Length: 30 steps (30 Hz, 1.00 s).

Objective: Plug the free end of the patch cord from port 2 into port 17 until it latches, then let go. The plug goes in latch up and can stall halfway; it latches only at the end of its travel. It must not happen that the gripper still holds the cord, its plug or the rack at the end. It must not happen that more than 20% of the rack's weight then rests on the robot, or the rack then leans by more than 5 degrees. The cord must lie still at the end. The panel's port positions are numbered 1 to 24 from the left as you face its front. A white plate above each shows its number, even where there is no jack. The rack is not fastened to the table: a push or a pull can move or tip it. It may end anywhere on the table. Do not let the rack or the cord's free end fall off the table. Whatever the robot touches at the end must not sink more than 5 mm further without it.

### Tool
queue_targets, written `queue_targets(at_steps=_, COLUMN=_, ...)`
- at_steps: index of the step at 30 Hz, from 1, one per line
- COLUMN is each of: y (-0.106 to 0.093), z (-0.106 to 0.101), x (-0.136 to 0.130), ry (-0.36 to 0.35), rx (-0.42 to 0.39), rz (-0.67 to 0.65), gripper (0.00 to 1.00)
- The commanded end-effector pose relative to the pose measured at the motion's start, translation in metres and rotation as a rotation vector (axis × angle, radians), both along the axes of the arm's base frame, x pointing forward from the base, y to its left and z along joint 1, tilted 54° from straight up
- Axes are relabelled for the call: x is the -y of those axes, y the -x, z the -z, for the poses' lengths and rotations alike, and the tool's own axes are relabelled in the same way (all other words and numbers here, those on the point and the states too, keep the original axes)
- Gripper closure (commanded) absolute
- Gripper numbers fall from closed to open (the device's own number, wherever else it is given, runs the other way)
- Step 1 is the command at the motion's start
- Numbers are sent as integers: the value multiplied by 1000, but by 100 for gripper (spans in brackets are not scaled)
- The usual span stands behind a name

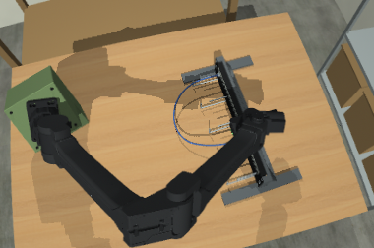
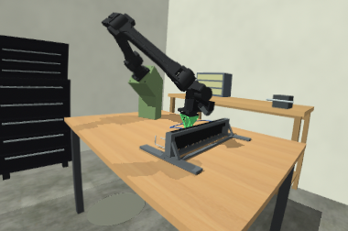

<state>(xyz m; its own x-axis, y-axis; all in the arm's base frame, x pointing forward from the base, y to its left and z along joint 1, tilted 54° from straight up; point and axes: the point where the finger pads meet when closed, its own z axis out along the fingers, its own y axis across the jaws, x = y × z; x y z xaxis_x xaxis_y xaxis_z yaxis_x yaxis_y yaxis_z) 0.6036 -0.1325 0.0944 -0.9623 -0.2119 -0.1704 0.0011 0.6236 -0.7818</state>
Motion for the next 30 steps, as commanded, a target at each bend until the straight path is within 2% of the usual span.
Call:
queue_targets(at_steps=1, y=-37, z=-21, x=-33, ry=-16, rx=88, rz=-72, gripper=100)
queue_targets(at_steps=30, y=-36, z=-32, x=-33, ry=-17, rx=109, rz=-73, gripper=100)
